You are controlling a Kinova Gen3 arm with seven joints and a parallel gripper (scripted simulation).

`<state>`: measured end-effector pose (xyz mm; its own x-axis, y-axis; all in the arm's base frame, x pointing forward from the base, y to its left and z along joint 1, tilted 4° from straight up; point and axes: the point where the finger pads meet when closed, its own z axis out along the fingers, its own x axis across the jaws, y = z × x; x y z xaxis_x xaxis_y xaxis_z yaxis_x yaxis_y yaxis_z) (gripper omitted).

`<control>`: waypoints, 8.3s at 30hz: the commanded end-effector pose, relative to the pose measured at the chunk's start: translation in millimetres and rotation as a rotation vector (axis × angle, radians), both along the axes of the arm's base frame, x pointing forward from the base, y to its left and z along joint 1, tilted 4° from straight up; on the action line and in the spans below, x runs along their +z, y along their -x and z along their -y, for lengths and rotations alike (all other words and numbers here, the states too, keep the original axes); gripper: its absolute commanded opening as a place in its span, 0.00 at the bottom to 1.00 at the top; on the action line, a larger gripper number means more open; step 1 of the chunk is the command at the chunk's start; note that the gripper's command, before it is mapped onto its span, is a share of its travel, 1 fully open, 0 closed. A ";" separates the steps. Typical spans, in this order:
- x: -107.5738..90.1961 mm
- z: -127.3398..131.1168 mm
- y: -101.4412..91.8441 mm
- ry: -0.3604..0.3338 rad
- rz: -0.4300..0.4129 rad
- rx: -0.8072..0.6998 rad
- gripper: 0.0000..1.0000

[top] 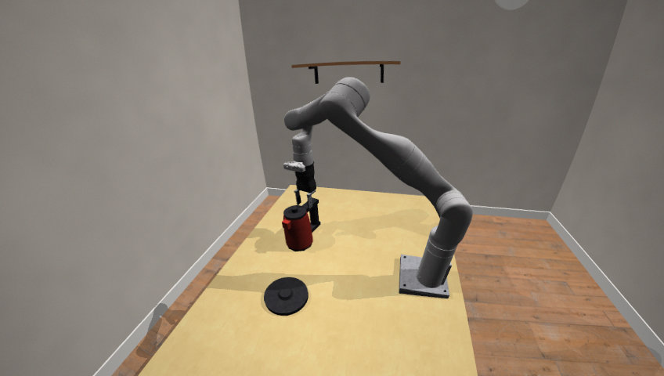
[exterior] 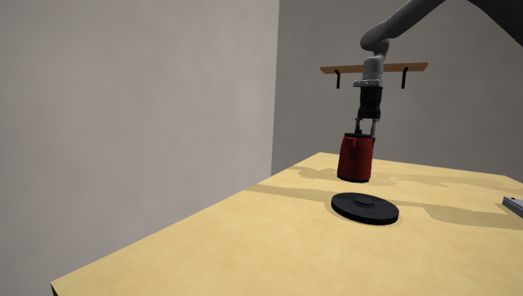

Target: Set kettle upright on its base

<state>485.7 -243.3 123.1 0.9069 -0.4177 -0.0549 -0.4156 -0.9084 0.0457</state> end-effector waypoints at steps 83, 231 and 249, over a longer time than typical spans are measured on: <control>-32.4 0.8 1.9 0.001 0.002 0.000 0.00; 14.4 -7.3 -0.9 0.001 0.002 0.000 0.00; 14.0 -34.1 0.5 0.001 0.002 0.000 0.00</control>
<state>483.3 -217.6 134.9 0.9030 -0.4260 -0.0565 -0.4236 -0.9045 0.0487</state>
